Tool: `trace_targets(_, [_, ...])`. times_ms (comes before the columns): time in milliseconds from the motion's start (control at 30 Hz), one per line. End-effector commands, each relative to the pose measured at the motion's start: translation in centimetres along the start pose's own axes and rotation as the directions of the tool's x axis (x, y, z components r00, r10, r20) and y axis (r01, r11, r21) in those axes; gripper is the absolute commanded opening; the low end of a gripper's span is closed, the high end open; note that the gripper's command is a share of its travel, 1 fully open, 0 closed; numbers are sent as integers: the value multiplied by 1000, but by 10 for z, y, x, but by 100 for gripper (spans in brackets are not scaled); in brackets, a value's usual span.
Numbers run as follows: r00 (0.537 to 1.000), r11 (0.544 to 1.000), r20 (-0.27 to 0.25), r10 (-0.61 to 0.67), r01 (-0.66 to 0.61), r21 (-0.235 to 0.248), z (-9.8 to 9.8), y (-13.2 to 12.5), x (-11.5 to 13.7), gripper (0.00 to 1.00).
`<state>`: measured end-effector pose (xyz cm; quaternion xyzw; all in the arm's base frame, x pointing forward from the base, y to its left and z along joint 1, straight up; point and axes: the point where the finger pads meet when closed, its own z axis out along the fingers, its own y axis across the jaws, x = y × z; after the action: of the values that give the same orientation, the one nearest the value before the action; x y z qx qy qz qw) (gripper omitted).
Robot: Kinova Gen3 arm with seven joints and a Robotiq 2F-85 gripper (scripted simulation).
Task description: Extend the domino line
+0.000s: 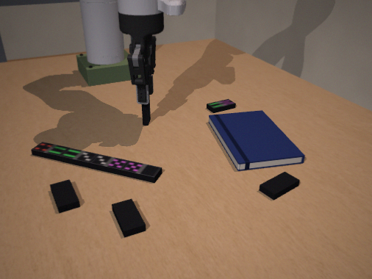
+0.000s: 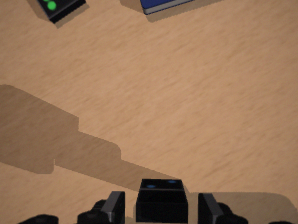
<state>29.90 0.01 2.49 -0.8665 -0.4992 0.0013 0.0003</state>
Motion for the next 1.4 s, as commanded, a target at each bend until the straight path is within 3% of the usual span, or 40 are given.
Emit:
trace_targets(0, [1000,1000,-1,0,0,-1,0,0,0,49])
trace_targets(300, [1000,1000,-1,0,0,-1,0,0,0,49])
trace_targets(333, [1000,1000,-1,0,0,-1,0,0,0,35])
trace_targets(1367, [1000,1000,-1,0,0,-1,0,0,0,35])
